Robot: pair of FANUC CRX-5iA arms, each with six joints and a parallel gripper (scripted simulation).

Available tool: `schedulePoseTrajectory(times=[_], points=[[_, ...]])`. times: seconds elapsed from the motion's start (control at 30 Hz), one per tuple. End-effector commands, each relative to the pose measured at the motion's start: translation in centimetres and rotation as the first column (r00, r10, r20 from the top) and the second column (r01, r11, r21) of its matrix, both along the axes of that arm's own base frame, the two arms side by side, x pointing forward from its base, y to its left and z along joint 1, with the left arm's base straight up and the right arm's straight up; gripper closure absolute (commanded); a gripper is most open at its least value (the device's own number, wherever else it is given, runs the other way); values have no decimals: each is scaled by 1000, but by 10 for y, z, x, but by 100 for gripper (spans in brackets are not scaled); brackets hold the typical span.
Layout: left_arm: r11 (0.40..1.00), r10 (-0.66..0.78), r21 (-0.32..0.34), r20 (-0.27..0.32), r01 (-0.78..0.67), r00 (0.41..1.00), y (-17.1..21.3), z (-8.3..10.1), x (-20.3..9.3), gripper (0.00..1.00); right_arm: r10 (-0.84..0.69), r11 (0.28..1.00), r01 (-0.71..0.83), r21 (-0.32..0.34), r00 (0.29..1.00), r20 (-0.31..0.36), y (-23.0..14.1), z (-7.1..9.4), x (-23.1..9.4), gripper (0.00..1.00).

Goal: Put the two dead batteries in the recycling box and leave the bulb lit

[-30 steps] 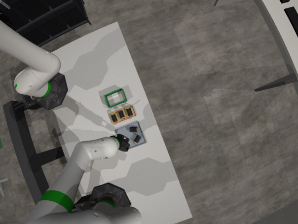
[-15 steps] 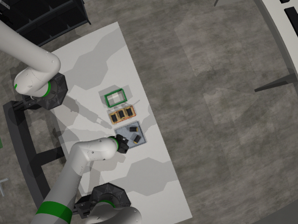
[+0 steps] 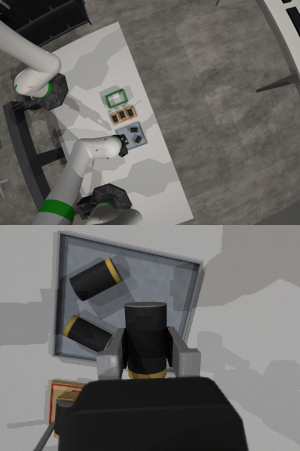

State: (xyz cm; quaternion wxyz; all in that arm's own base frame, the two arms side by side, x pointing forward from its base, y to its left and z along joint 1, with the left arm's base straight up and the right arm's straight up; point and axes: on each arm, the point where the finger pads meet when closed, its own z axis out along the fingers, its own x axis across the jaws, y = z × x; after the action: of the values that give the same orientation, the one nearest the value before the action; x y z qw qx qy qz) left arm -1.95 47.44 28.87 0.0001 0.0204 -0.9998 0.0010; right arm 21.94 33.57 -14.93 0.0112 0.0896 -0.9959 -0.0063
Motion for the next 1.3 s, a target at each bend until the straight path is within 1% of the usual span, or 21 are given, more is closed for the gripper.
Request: schedulePoseTrajectory(times=[0.0, 0.1, 0.43, 0.5, 0.6, 0.67, 1.27], points=[[1000, 0, 2, 0, 0, 1000, 0, 1, 0, 0, -168, 986, 168, -9, 985, 24, 0, 1, 0, 43], [1000, 0, 2, 0, 0, 1000, 0, 1, 0, 0, -201, 980, 201, -9, 979, 24, 0, 1, 0, 43], [1000, 0, 2, 0, 0, 1000, 0, 1, 0, 0, -203, 979, 204, -9, 979, 24, 1, 1, 0, 43], [1000, 0, 2, 0, 0, 1000, 0, 1, 0, 0, -203, 979, 204, -9, 979, 24, 9, 1, -4, 43], [1000, 0, 2, 0, 0, 1000, 0, 1, 0, 0, -203, 979, 204, -9, 979, 24, 36, 1, -16, 43], [1000, 0, 2, 0, 0, 1000, 0, 1, 0, 0, -203, 979, 204, -9, 979, 24, 45, 1, -20, 43], [1000, 0, 2, 0, 0, 1000, 0, 1, 0, 0, -203, 979, 204, -9, 979, 24, 45, 1, -20, 43]])
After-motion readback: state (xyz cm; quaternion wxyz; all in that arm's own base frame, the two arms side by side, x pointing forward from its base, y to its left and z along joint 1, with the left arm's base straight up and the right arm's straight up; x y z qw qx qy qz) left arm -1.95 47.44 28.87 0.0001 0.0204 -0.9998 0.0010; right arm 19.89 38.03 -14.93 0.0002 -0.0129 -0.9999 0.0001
